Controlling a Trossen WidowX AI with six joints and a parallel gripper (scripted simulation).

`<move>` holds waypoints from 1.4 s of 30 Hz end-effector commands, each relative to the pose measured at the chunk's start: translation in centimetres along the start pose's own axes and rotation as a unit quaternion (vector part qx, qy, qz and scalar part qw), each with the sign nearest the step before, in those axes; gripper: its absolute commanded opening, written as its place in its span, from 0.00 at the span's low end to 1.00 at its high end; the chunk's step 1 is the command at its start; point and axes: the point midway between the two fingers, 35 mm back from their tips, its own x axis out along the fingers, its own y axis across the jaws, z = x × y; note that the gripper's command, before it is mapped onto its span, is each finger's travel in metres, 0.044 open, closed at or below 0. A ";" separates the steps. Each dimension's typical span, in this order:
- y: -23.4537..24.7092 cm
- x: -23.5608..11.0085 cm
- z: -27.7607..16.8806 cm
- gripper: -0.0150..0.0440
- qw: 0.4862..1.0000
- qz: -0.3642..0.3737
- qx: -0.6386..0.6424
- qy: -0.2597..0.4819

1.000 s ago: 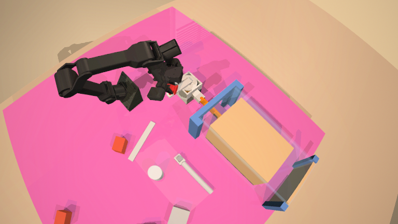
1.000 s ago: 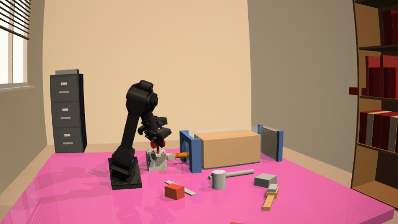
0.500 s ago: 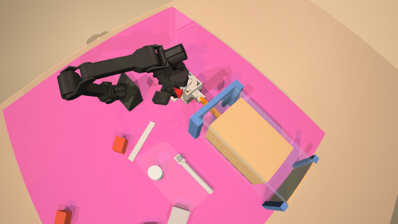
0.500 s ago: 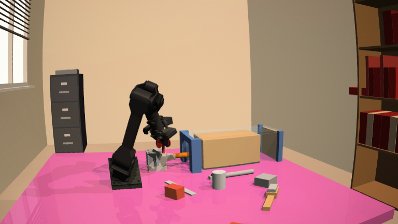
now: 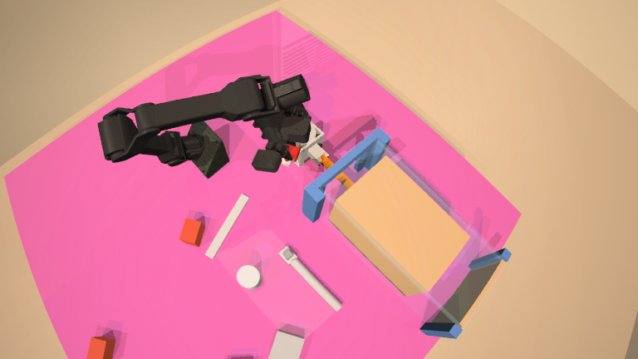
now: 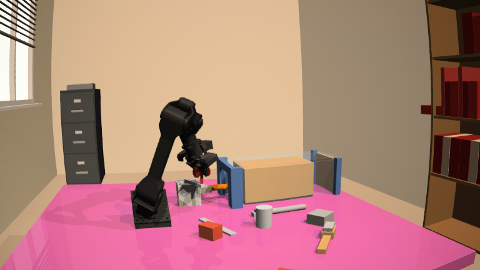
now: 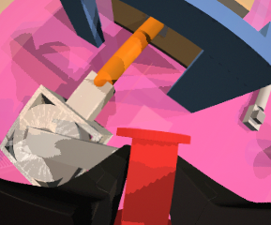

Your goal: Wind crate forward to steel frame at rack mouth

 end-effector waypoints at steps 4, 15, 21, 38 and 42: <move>0.1 0.9 1.8 0.25 1.000 -0.004 0.011 -0.007; 0.5 1.6 3.4 0.25 1.000 -0.004 0.011 -0.007; 0.9 1.9 4.1 0.25 1.000 -0.004 0.012 -0.008; 2.3 2.7 6.1 0.25 1.000 -0.004 0.012 -0.008; 2.7 2.9 6.6 0.25 1.000 -0.004 0.013 -0.008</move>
